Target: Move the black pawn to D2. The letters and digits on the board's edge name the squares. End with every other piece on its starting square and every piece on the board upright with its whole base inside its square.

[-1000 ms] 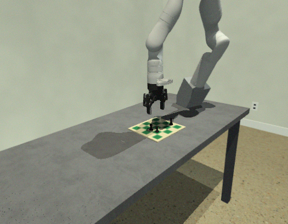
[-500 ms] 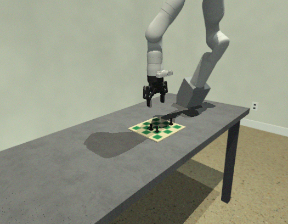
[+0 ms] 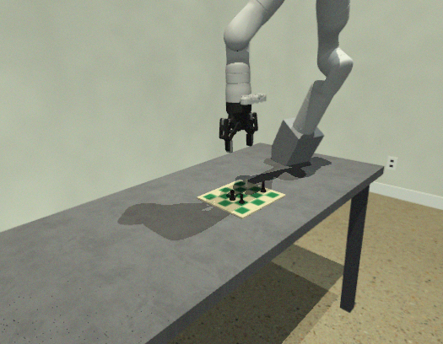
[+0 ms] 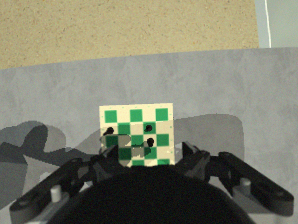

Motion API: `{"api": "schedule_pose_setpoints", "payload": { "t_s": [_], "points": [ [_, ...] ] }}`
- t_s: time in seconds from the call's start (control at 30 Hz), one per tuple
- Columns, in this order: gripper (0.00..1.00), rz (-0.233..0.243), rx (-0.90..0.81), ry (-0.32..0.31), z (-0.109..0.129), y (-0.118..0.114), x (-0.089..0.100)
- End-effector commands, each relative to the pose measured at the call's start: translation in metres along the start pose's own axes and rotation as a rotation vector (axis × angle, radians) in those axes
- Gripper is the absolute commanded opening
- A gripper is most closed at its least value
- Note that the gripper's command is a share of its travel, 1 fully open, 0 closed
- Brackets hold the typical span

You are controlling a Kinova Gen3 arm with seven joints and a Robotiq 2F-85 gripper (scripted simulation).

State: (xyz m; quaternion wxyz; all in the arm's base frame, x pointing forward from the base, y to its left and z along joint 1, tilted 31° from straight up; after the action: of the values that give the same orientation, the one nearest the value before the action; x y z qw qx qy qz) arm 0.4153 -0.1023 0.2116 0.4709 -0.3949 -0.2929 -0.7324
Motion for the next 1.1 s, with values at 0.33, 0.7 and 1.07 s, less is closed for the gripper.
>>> {"api": "schedule_pose_setpoints", "payload": {
  "t_s": [0.33, 0.7, 1.07],
  "points": [
    [1.0, 0.002, -0.008, -0.001, -0.0013, -0.0003, 0.0033],
    [1.0, 0.002, -0.008, -0.001, -0.0013, -0.0003, 0.0033],
    [1.0, 0.002, -0.008, -0.001, -0.0013, -0.0003, 0.0033]
  ]
}}
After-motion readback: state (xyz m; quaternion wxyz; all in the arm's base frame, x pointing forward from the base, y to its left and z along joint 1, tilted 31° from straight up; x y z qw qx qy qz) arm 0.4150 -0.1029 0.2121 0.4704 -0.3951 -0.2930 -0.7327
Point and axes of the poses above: the point where the finger pads meet when closed, its own x axis back along the fingers, its own y axis across the jaws, z = x × y, the point moved 10 cm from there along x, back along the fingers, and after that the axes turned 12 degrees about -x, right-handed, at the moved point
